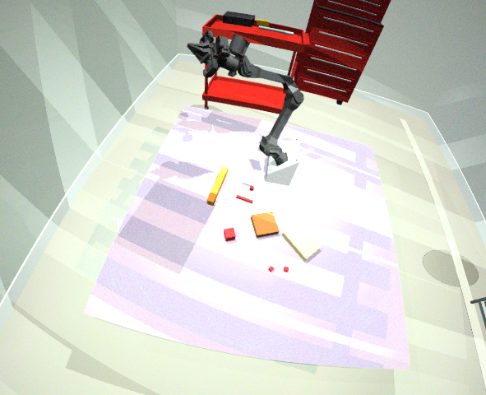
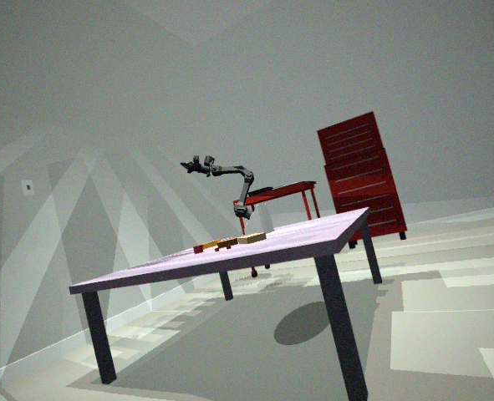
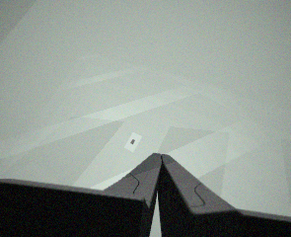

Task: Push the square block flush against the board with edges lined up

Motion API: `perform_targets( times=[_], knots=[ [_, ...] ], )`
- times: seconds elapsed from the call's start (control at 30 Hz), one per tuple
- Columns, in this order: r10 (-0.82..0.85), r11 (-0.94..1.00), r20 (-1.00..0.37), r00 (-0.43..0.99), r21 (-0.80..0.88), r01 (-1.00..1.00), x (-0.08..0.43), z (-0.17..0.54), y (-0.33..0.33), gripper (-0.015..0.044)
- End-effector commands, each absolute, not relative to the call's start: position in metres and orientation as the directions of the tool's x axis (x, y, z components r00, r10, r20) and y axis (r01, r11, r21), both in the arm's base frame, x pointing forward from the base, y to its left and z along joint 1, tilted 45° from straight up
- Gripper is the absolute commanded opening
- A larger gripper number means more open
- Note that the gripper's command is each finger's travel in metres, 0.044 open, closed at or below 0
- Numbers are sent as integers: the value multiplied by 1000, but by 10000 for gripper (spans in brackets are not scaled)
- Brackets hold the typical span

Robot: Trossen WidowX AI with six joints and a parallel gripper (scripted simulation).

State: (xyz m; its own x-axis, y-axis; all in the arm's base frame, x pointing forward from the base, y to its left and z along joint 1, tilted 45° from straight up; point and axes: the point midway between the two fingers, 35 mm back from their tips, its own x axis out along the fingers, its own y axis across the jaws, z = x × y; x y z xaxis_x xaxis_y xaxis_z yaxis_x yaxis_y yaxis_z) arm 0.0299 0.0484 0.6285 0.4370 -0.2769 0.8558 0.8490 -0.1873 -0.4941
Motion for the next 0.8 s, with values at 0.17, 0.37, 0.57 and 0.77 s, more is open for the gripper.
perform_targets(
  times=[0.17,0.37,0.57,0.77],
  knots=[
    [-424,71,776,466,-485,872,49,625,-21,0],
    [-509,233,700,500,-447,864,68,615,-64,0],
    [-576,389,599,556,-397,831,97,600,-107,0],
    [-629,516,486,606,-322,794,128,579,-143,0]
  ],
)
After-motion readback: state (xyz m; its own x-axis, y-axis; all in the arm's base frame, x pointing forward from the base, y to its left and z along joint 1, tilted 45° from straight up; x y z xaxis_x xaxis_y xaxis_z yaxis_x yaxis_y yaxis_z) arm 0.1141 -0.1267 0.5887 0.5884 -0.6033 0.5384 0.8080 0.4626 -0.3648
